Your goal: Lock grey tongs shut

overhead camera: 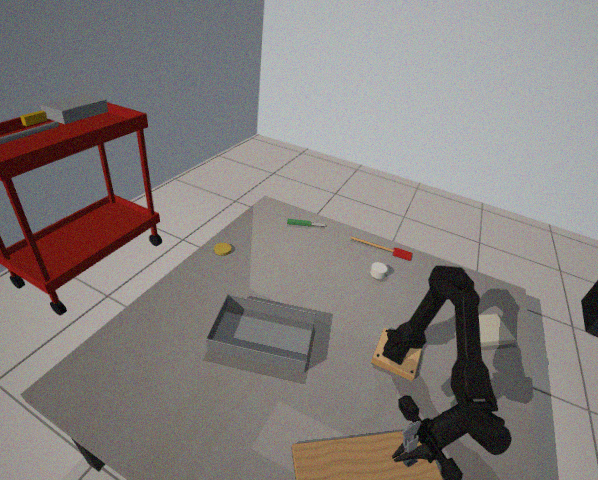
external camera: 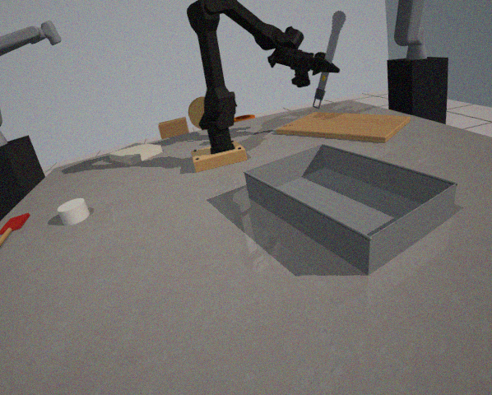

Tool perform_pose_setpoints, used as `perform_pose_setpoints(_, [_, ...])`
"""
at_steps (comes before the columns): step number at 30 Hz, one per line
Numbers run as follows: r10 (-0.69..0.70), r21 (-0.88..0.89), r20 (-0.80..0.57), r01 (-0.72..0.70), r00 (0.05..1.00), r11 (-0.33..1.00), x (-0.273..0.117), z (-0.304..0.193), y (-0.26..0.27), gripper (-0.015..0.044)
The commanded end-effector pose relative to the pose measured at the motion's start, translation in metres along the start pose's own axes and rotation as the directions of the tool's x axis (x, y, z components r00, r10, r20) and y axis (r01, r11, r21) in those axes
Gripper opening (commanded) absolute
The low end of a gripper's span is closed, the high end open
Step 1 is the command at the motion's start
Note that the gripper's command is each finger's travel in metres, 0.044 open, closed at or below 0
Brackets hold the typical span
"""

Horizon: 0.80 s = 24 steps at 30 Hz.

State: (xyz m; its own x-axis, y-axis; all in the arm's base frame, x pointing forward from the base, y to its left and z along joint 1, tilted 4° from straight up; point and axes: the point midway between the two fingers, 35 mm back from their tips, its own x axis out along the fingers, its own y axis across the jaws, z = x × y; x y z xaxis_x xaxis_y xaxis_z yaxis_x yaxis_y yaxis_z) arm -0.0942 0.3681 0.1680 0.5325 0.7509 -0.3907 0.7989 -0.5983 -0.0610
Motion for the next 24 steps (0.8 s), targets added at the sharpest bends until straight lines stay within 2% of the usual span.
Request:
perform_pose_setpoints(1, [0.004,0.007,-0.009,-0.004,1.0,1.0,0.0,-0.001,0.001,-0.015])
perform_pose_setpoints(16, [0.004,0.006,-0.006,-0.004,1.0,1.0,0.0,-0.001,0.0,-0.015])
perform_pose_setpoints(24, [0.006,-0.021,0.094,-0.004,0.996,1.0,0.014,-0.001,-0.006,-0.015])
